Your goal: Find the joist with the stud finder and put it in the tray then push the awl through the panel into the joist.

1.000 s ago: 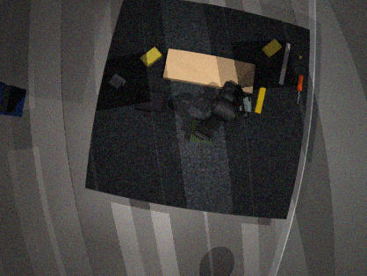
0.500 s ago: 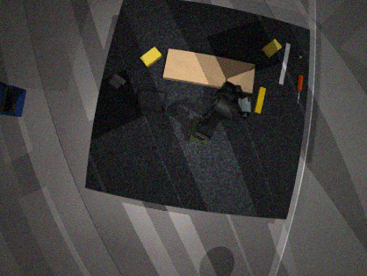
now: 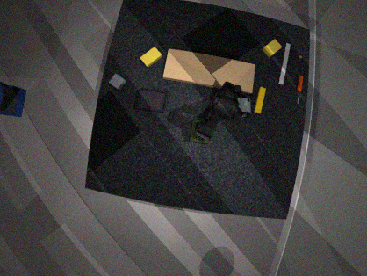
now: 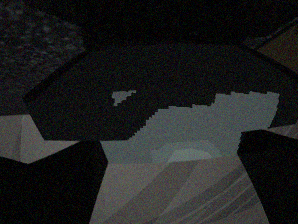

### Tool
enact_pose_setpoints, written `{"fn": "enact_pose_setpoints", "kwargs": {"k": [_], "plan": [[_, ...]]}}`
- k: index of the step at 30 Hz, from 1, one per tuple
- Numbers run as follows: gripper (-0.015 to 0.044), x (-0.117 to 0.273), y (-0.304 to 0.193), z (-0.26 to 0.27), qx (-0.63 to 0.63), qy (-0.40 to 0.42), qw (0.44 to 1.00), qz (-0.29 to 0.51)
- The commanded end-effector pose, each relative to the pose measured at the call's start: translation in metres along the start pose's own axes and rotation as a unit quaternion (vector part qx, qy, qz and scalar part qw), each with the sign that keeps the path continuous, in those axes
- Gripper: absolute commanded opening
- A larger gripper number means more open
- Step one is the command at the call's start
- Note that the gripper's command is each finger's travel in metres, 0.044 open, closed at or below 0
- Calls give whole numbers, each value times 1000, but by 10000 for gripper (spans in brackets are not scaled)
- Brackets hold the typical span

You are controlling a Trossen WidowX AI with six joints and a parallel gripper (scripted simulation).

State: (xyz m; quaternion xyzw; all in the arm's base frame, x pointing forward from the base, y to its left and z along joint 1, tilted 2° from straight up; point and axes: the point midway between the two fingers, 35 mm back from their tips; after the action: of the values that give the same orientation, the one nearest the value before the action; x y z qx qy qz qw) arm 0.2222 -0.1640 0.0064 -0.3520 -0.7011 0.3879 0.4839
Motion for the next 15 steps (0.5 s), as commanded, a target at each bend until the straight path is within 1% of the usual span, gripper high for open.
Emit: {"fn": "enact_pose_setpoints", "kwargs": {"k": [1, 15], "plan": [[380, 1, 3, 0, 4, -2, 1000, -4], [380, 2, 5, 1, 4, -2, 1000, -4]]}}
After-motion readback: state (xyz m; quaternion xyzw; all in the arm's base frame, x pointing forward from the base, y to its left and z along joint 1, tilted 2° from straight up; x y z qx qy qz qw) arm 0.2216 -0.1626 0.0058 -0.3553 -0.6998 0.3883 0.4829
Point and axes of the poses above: the point midway between the two fingers, 35 mm back from their tips, its own x axis back along the fingers, its own z axis across the jaws, y = z × x, and after that the axes turned 12 degrees about -x, right-handed
